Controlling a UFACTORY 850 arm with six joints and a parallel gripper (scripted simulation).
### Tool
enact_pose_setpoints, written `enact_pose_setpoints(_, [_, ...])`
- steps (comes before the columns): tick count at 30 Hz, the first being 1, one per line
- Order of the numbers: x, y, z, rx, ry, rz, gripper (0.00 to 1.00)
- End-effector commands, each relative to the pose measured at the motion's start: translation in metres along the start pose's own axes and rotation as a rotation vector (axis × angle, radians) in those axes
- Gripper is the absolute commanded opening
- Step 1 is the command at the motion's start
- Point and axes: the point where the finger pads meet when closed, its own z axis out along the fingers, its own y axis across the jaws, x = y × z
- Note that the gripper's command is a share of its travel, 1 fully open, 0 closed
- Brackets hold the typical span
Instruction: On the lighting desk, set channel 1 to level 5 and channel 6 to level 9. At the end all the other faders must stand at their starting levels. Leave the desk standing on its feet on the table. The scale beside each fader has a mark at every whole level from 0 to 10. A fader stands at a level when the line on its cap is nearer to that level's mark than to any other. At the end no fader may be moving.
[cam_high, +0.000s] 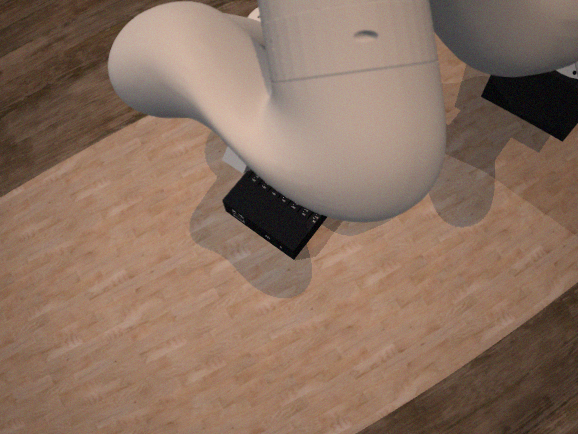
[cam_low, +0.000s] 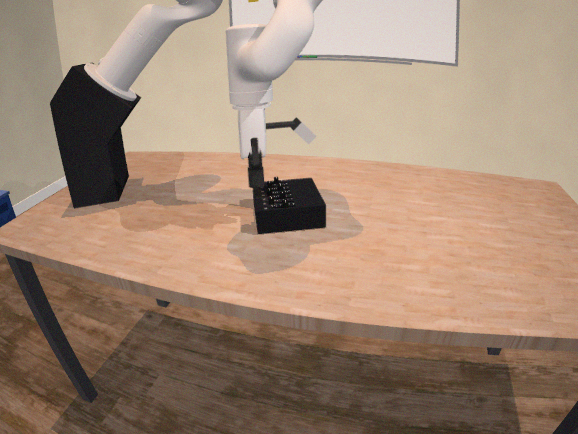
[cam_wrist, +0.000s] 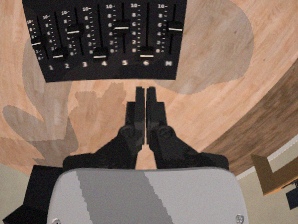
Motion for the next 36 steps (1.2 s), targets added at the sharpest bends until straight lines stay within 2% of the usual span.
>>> enact_pose_setpoints(1, [0.0,0.0,0.0,-0.001,0.001,0.0,0.0])
enact_pose_setpoints(36, [0.001,0.001,0.015,0.0,0.001,0.0,0.0])
